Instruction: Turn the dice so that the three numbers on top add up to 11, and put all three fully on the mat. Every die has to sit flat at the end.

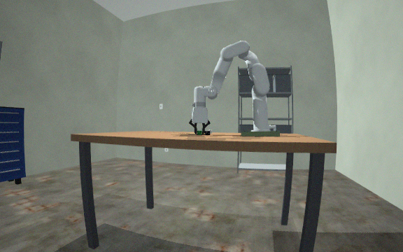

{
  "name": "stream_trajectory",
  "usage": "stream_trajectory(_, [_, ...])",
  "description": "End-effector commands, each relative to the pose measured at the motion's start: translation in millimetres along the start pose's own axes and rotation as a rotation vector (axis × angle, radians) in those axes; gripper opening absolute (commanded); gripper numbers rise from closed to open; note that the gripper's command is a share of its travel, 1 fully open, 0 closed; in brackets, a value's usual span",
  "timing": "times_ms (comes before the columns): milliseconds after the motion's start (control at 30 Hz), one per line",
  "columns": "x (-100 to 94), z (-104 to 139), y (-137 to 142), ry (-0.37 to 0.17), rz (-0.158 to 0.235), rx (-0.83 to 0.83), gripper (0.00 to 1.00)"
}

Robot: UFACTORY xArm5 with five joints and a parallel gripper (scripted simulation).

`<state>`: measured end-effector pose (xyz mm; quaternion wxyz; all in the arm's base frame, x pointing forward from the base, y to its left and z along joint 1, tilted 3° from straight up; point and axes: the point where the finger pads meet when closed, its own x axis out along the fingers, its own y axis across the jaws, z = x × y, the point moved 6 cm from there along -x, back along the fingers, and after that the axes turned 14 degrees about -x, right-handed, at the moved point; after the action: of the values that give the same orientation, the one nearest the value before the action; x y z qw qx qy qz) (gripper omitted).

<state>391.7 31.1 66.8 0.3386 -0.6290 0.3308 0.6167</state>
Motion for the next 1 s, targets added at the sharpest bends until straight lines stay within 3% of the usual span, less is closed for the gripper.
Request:
stream_trajectory(0, [-0.9, -0.5, -1.0, 0.002, -0.003, 0.000, 0.42])
stream_trajectory(567, [-0.9, -0.5, -1.0, 0.002, -0.003, 0.000, 0.42])
stream_trajectory(600, [-0.9, -0.5, -1.0, 0.002, -0.003, 0.000, 0.21])
stream_trajectory(967, [-0.9, -0.5, -1.0, 0.002, -0.003, 0.000, 0.21])
